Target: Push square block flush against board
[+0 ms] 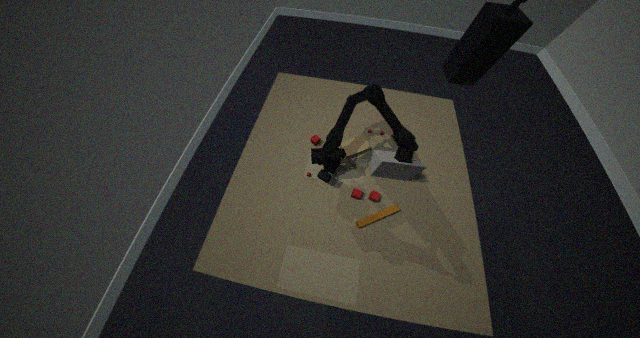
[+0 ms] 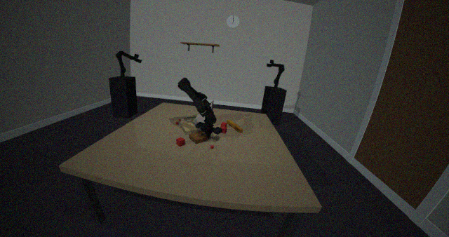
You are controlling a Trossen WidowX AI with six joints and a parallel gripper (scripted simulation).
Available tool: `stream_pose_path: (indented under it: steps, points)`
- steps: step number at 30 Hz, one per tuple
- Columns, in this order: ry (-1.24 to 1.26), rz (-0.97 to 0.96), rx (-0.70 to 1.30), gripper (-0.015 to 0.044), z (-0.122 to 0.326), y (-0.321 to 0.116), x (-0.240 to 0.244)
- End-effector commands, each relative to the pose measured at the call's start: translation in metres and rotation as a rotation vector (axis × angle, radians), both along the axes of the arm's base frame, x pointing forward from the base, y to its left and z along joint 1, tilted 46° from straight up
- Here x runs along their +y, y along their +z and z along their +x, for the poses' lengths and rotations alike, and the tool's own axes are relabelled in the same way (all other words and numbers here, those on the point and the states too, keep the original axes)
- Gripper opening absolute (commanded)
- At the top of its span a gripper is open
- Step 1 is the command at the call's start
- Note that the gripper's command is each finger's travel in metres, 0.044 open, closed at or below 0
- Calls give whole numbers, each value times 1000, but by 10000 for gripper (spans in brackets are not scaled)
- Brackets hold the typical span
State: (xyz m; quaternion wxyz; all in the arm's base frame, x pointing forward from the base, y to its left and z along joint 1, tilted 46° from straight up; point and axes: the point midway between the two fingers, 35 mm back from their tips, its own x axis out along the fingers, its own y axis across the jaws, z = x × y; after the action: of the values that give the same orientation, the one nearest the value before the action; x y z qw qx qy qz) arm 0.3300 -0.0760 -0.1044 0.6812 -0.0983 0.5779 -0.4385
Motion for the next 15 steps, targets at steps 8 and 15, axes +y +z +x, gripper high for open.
stream_pose_path:
  steps: [8, 15]
  points:
    - [4, -3, -2, 0, -10, -4, 6]
    - [4, -4, -2, 0, -20, -9, 10]
